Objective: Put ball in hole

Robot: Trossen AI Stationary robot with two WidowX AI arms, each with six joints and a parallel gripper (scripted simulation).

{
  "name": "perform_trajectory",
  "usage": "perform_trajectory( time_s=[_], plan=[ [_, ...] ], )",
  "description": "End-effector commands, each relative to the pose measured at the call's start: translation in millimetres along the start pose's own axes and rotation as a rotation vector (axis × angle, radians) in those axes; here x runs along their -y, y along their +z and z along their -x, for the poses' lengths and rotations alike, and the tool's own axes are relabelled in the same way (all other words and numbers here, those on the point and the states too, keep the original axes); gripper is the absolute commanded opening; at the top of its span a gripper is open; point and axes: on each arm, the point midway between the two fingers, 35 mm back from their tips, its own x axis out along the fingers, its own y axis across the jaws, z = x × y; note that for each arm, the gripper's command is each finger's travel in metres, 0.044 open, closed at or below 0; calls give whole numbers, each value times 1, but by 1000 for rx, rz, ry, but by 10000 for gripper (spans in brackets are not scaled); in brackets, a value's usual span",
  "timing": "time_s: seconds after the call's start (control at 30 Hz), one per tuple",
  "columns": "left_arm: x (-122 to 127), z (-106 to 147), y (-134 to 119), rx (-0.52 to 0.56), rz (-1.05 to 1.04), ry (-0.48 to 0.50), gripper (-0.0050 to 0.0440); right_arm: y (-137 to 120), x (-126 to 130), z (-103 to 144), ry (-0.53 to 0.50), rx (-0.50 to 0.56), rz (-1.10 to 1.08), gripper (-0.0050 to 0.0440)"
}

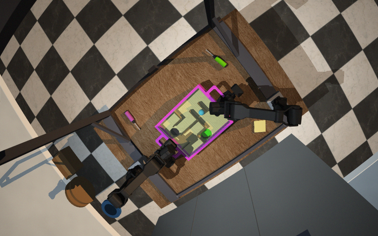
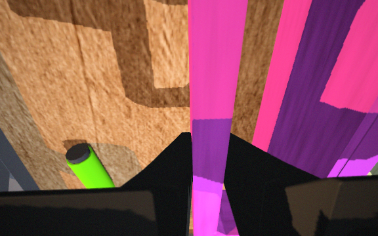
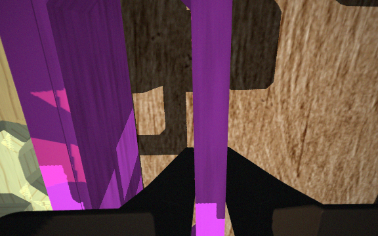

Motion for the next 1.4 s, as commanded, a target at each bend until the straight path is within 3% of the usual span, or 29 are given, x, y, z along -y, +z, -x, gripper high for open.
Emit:
perform_trajectory(
  time_s=[0.0, 0.13, 0.17, 0.43, 0.63, 0.87, 1.1, 1.23, 1.37],
  plan=[
    [4, 17, -17, -27, -10, 13, -50, -2, 1, 1, 57, 19, 1, -50],
    [7, 24, -19, -6, 2, 39, -50, -3, 2, -5, 90, 42, 1, -50],
    [0, 14, -13, 1, -8, 1, -50, -3, -8, 9, 64, 42, 1, -50],
    [-7, 1, -5, -56, -25, -51, -50, 1, -12, 20, -8, -21, 4, -50],
    [3, 15, -17, -12, -14, 4, -50, -3, 1, 3, 47, 35, 0, -50],
    [8, 26, -19, -21, 6, 56, -50, -3, 2, -8, 102, 16, 8, -50],
    [4, 28, -20, -33, -2, 32, -50, -2, -7, 1, 109, 20, 8, -50],
    [-2, 8, -13, 36, -4, 12, -50, -5, -8, 6, 51, 64, 0, -50],
    [-3, 8, -12, 16, -17, -26, -50, -3, -10, 12, 24, 55, 0, -50]
  ],
)
